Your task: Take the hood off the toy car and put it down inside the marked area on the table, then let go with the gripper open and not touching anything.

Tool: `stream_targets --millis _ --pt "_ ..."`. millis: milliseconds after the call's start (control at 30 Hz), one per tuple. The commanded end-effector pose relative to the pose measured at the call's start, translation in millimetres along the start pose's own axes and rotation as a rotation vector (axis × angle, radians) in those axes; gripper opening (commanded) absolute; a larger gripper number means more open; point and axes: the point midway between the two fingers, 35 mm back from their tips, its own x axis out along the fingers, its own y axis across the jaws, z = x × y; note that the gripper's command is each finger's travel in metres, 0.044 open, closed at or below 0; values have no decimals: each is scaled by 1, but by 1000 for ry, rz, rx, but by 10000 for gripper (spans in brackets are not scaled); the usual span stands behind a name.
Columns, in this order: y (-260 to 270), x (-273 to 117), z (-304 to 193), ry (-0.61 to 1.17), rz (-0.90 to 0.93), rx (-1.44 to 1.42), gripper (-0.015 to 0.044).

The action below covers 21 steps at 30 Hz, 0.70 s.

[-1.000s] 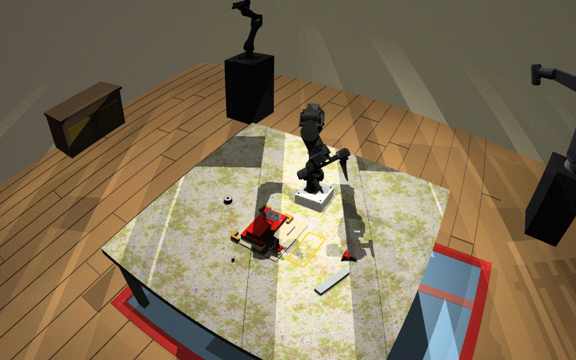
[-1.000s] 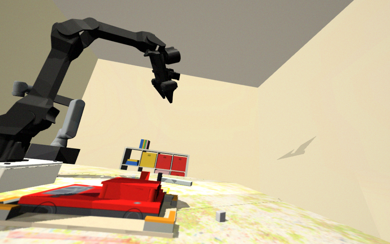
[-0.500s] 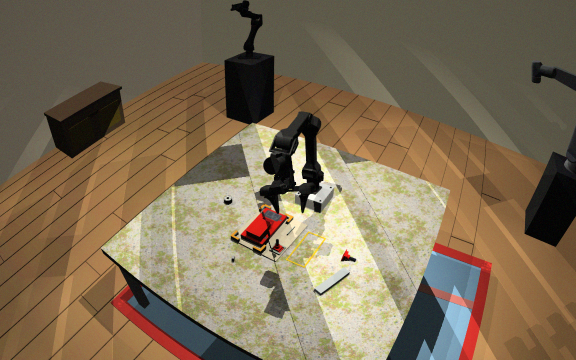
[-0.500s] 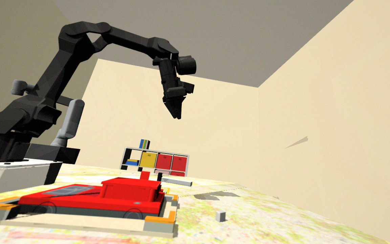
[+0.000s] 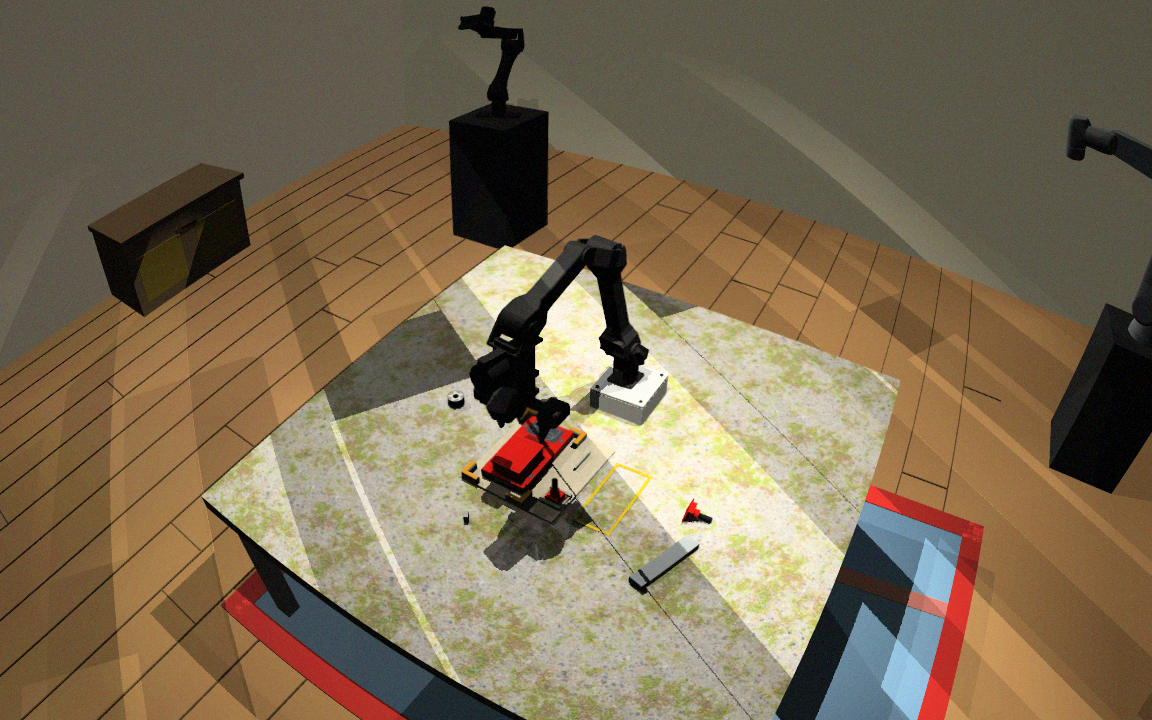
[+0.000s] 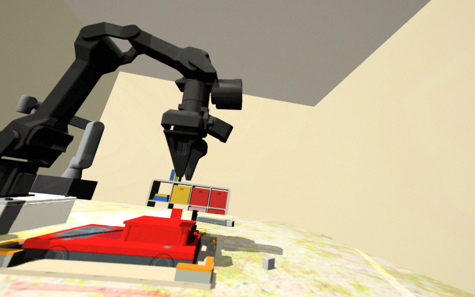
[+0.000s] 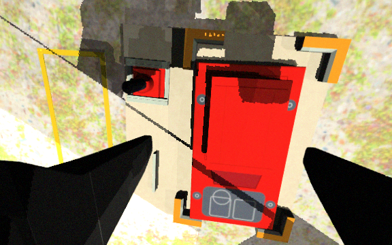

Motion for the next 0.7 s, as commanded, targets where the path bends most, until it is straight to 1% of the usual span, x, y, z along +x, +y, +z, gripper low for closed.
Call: stream_targets --millis 0,667 --pt "-16 17 -13 64 -28 6 440" --pt "-17 28 -13 64 -28 6 440"
